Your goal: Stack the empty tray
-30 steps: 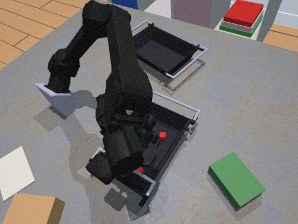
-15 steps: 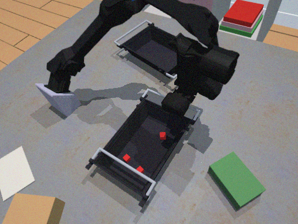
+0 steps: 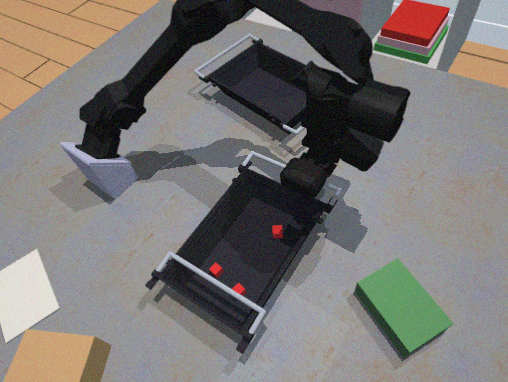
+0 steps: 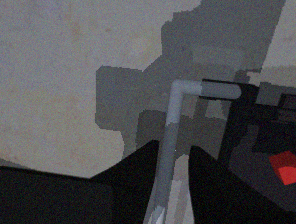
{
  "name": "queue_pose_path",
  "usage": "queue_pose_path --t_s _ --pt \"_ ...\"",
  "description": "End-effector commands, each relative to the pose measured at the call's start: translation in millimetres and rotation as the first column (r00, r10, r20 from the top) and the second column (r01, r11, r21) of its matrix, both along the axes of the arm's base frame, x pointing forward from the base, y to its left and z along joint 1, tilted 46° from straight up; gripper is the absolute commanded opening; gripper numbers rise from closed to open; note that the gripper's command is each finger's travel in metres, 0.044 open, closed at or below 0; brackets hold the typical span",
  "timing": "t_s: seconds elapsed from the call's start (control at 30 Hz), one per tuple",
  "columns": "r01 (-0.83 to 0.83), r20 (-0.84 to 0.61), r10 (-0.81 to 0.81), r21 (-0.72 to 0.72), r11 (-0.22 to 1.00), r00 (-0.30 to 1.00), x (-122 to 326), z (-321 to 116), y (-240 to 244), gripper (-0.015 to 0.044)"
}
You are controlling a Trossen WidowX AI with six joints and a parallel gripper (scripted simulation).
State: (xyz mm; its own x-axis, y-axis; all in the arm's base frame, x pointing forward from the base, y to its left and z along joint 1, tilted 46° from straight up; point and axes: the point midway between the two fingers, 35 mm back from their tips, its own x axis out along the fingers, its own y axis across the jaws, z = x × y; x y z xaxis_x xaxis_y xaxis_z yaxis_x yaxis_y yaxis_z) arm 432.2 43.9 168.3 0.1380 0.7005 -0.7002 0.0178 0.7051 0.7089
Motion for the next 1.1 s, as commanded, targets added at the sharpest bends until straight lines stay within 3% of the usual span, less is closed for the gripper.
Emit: queue_pose_path --t_s 0.0,0.4,1.07 --pt "-0.003 -0.007 0.003 0.003 1.000 1.000 1 -10 12 0.0083" --pt "-0.003 -0.006 0.003 0.006 1.000 1.000 3 -29 33 0.0083" --pt "-0.003 -0.008 0.003 0.002 1.000 1.000 -3 -37 -23 0.0083"
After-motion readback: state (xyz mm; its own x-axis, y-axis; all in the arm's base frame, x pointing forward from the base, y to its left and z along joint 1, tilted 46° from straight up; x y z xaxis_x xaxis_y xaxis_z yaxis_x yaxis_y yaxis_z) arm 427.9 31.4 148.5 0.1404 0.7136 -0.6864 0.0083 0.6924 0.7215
